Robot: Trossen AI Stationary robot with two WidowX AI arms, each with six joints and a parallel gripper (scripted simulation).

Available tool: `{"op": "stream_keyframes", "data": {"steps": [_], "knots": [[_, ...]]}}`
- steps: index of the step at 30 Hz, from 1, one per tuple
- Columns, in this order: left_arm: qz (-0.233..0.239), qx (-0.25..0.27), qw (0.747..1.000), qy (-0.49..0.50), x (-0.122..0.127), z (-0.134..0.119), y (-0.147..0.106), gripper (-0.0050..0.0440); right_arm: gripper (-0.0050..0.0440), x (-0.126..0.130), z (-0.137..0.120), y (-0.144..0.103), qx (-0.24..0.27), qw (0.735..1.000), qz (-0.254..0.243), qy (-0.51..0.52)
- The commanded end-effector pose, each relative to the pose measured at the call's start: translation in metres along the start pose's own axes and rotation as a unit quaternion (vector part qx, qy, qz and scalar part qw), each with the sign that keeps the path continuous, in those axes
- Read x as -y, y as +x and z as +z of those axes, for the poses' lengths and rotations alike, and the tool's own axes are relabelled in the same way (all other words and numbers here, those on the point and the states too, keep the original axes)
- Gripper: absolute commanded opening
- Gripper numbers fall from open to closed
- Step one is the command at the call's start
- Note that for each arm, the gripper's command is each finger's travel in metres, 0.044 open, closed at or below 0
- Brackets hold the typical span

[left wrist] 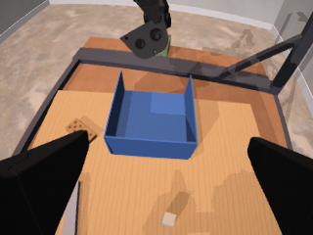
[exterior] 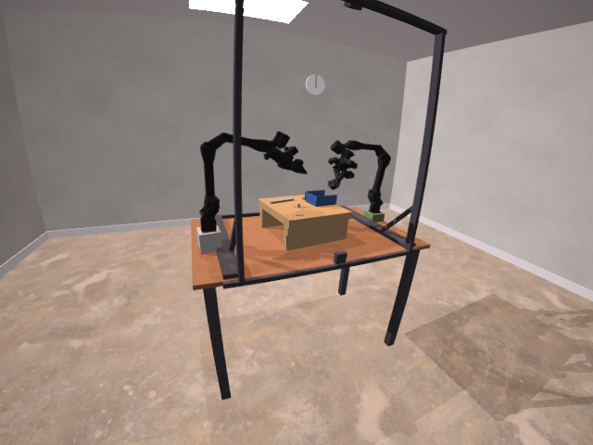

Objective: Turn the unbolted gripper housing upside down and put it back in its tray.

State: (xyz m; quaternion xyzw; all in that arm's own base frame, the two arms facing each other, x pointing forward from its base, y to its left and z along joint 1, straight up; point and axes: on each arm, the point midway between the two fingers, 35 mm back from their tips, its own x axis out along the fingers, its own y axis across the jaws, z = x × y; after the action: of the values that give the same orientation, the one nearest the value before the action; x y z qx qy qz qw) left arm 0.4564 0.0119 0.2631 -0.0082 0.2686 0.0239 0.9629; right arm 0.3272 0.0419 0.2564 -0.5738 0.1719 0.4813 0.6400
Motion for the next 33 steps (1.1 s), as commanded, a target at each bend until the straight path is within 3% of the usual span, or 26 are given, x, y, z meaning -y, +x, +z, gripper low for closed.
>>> {"op": "stream_keyframes", "data": {"steps": [1, 33], "knots": [[-0.002, 0.011, 1.000, 0.002, 0.000, 0.008, -0.007, 0.0440, 0.0112, 0.012, 0.002, -0.005, -0.004, 1.000, -0.014, -0.006], [-0.002, 0.011, 1.000, 0.002, 0.000, 0.008, -0.007, 0.0440, 0.0112, 0.035, 0.000, 0.009, -0.004, 1.000, -0.015, -0.006]]}}
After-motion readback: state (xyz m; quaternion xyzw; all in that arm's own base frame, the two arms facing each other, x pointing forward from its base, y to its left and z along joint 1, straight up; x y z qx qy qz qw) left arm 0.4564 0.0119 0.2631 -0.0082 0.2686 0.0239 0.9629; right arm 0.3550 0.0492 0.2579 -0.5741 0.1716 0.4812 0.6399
